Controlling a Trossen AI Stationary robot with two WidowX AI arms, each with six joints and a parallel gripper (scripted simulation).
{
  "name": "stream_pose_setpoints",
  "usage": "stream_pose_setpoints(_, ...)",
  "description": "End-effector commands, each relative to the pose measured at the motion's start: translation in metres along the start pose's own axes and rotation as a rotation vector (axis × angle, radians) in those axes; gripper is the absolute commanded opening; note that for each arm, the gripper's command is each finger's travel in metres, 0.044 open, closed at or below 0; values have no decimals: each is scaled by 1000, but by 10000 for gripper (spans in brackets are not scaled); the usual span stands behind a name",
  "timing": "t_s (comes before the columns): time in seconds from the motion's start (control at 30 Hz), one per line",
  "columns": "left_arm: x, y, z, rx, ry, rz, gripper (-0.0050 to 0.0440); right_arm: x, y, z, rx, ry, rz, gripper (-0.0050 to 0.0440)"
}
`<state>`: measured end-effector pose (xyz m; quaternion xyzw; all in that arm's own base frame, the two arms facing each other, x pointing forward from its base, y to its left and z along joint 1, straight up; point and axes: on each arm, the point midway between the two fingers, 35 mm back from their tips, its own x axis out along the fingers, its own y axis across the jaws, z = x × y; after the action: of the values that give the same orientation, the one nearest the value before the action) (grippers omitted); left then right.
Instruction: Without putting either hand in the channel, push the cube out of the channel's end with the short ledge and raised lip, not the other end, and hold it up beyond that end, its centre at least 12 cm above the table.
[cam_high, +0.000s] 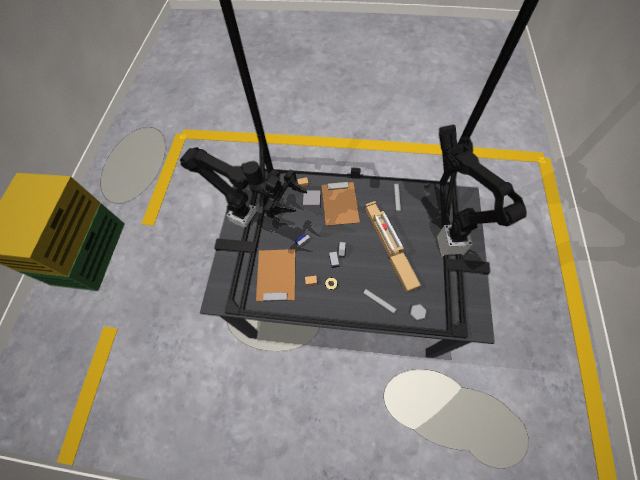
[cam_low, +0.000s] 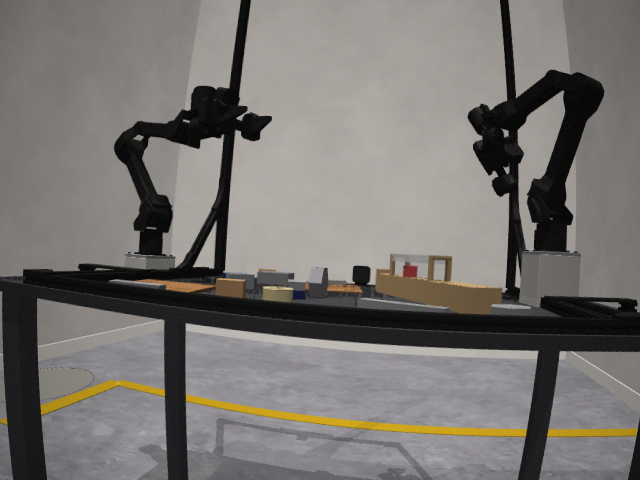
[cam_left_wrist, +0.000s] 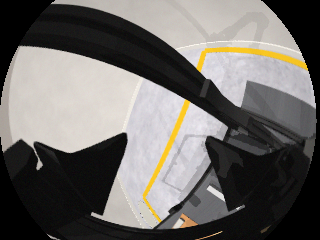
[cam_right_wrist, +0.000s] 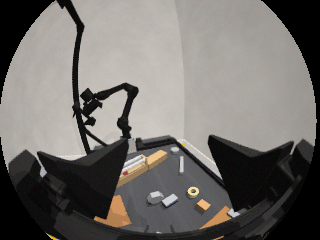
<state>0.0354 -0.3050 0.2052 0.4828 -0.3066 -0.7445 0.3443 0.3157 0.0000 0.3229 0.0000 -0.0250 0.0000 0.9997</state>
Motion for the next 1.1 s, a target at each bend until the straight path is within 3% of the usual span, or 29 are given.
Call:
stream_pose_setpoints(0.0, 0, 0, 0, 0, 0, 0, 400, 0, 0, 0, 0, 0, 0, 400)
stream_pose_setpoints(0.53, 0, 0, 0, 0, 0, 0, 400, 0, 0, 0, 0, 0, 0, 400)
stream_pose_setpoints(0.8, 3, -2, -7, -41, 22, -17, 208, -2, -6, 2, -2, 1, 0, 400)
stream_pose_setpoints(1.07, 12, -10, -36, -212, 118, -88, 200, -15, -30, 13, -8, 8, 0, 400)
